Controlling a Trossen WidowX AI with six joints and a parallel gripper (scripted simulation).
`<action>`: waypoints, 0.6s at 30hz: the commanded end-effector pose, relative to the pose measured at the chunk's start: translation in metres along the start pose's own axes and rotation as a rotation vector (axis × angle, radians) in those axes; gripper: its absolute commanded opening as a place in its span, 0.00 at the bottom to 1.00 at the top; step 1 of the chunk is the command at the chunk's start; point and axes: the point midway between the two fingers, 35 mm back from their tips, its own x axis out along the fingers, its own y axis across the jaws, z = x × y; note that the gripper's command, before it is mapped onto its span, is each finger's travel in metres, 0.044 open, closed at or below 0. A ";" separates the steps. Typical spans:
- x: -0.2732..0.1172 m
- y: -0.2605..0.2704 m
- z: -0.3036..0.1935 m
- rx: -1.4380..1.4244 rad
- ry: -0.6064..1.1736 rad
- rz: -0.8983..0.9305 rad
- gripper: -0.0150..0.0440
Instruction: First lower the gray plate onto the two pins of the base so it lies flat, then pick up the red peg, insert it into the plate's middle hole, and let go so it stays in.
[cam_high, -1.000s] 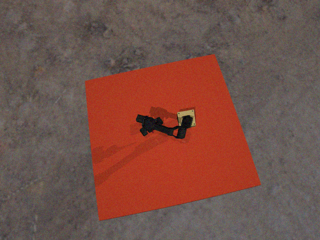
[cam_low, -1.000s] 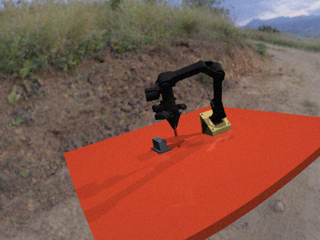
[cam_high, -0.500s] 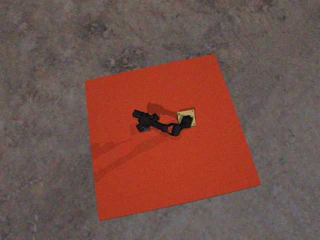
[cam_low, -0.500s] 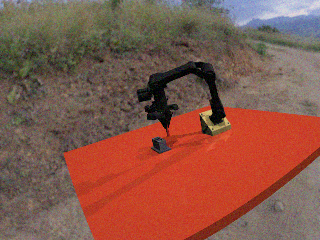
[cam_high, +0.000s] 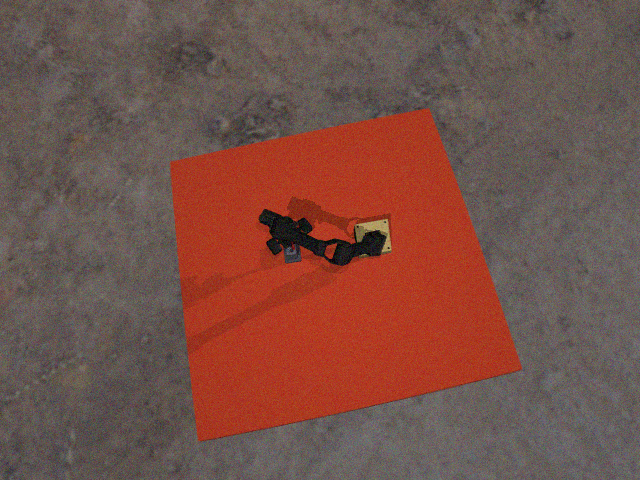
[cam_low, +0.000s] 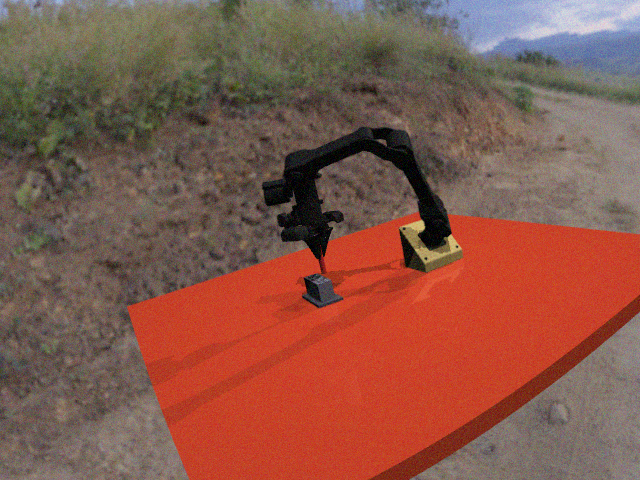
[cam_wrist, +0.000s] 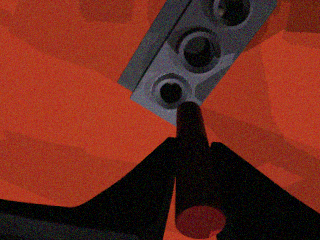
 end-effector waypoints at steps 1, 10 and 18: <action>-0.001 0.000 0.016 -0.009 -0.010 0.000 0.25; 0.001 -0.002 0.033 -0.010 -0.009 0.001 0.25; 0.001 -0.002 0.033 -0.010 -0.009 0.001 0.25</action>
